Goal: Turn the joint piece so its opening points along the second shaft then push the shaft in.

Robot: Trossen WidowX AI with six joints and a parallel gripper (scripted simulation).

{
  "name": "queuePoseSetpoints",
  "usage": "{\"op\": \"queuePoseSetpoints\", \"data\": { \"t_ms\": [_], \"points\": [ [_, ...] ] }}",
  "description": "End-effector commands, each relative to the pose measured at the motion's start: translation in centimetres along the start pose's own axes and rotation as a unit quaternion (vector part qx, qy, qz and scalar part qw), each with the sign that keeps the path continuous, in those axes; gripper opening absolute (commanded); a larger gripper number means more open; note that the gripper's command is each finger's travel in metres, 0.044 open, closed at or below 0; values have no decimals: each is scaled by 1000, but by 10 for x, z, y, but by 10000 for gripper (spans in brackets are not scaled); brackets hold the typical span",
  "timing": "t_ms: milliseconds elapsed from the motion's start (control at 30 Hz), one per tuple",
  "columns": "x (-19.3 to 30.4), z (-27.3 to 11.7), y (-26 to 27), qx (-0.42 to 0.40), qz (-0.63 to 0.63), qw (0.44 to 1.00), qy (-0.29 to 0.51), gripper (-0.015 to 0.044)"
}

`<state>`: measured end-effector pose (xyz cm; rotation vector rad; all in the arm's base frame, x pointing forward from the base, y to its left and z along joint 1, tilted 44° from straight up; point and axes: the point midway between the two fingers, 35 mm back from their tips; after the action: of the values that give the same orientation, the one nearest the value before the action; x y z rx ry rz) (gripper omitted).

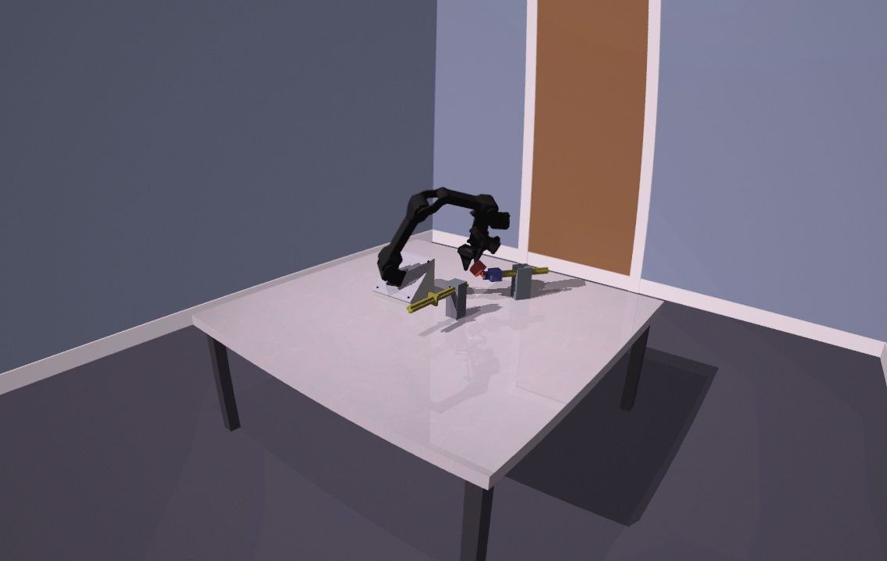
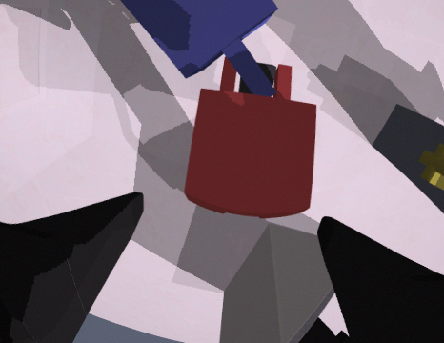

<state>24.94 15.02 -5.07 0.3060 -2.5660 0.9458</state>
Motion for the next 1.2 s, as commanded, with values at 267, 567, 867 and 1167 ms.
{"op": "queuePoseSetpoints", "data": {
  "t_ms": [267, 567, 867, 1167],
  "points": [
    [-18, 6, -7, 4, -2, 1000, 4, 440],
    [-19, 21, -7, 4, -2, 1000, 4, 440],
    [-18, 30, -7, 4, -2, 1000, 4, 388],
    [-18, 30, -7, 4, -2, 1000, 4, 182]
  ]
}}
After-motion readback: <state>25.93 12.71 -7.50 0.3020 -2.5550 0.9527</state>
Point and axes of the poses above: the point midway between the two fingers, 35 mm back from their tips, its own z axis out along the fingers, its own y axis across the jaws, x = y × z, and after that the axes turned 15 degrees about -z, right-handed
